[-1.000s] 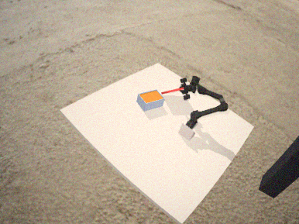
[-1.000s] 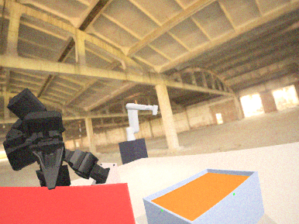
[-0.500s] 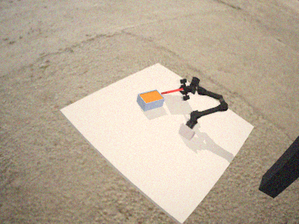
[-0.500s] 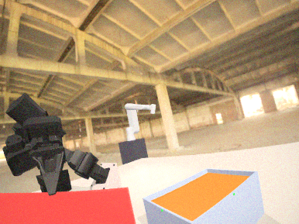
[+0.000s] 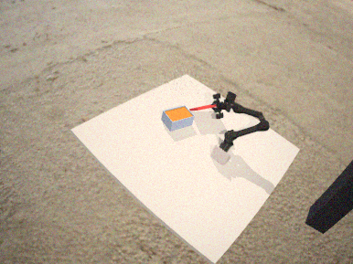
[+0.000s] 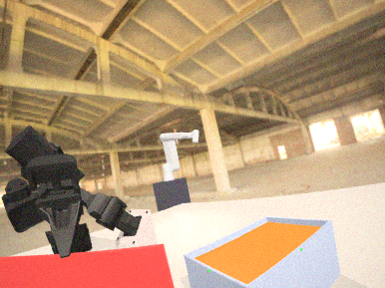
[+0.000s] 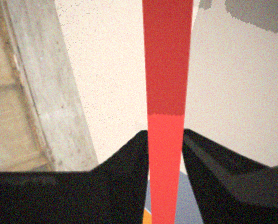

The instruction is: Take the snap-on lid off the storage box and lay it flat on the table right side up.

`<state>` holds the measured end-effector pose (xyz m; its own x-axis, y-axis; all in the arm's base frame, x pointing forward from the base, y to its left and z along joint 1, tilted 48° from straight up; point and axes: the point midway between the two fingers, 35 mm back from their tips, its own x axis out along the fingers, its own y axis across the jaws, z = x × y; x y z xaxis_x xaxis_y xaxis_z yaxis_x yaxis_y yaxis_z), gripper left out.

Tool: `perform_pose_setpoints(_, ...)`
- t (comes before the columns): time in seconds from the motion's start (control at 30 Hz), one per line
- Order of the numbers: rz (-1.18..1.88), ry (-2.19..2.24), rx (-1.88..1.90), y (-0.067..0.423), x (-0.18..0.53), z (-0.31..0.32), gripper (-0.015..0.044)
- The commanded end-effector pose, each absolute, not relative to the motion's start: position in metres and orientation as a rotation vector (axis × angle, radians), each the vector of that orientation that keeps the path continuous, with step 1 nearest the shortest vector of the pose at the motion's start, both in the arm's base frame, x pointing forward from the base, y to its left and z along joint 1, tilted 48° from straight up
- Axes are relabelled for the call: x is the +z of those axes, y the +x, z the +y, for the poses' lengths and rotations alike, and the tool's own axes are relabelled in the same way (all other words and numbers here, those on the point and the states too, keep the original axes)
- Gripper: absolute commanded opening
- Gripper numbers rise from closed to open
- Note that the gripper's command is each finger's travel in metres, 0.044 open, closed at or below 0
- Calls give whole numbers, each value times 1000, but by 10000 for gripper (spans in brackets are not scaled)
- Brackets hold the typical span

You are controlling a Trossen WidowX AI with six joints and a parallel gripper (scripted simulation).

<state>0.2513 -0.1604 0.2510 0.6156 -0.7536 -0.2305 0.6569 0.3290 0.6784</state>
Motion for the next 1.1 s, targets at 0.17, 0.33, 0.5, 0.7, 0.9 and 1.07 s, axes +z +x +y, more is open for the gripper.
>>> perform_pose_setpoints(0.17,-121,807,-939,249,242,-167,0)
perform_pose_setpoints(0.33,-121,807,-939,248,239,-170,0)
perform_pose_setpoints(0.5,-121,807,-939,247,236,-173,0)
perform_pose_setpoints(0.7,-122,806,-939,247,233,-177,0)
perform_pose_setpoints(0.9,-122,806,-939,246,230,-180,0)
perform_pose_setpoints(1.07,-122,806,-939,246,228,-183,0)
